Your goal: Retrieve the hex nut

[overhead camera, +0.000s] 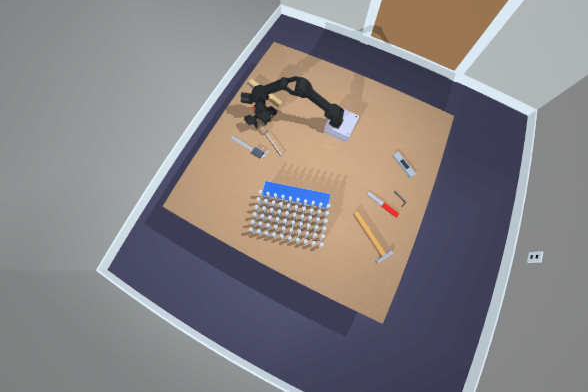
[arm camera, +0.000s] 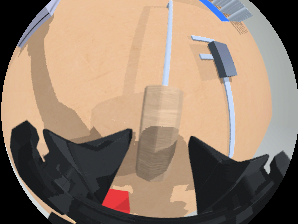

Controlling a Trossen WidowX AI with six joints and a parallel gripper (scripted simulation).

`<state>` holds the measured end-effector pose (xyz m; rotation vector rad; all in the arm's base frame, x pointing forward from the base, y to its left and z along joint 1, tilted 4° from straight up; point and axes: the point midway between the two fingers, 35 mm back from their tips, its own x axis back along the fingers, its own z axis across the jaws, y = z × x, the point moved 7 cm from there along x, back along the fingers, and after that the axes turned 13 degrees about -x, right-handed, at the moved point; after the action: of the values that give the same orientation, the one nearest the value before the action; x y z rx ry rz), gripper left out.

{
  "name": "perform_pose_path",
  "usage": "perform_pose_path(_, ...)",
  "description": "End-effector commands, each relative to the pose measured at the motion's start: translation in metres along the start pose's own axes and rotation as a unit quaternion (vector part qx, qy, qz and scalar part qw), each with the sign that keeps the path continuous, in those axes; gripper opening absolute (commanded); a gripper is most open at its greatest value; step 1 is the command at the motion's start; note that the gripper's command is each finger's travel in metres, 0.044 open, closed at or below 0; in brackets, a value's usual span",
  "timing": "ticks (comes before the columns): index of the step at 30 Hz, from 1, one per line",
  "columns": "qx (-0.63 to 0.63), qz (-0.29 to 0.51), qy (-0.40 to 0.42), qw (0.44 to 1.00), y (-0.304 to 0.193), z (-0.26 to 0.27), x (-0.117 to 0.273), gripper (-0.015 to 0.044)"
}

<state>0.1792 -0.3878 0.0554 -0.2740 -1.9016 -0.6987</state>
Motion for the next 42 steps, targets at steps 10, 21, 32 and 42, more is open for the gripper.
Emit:
perform_pose_path(10,-0.004,-0.003,0.002,1.000,-0.001,0.003,-0.006,0.0174)
perform_pose_path(21,-0.003,-0.003,0.002,1.000,0.005,-0.011,0.025,0.0000)
perform_pose_path(32,-0.002,-0.002,0.002,1.000,0.024,-0.029,0.090,0.0000)
perform_pose_path(42,-0.002,-0.002,0.002,1.000,0.050,-0.034,0.148,0.0000)
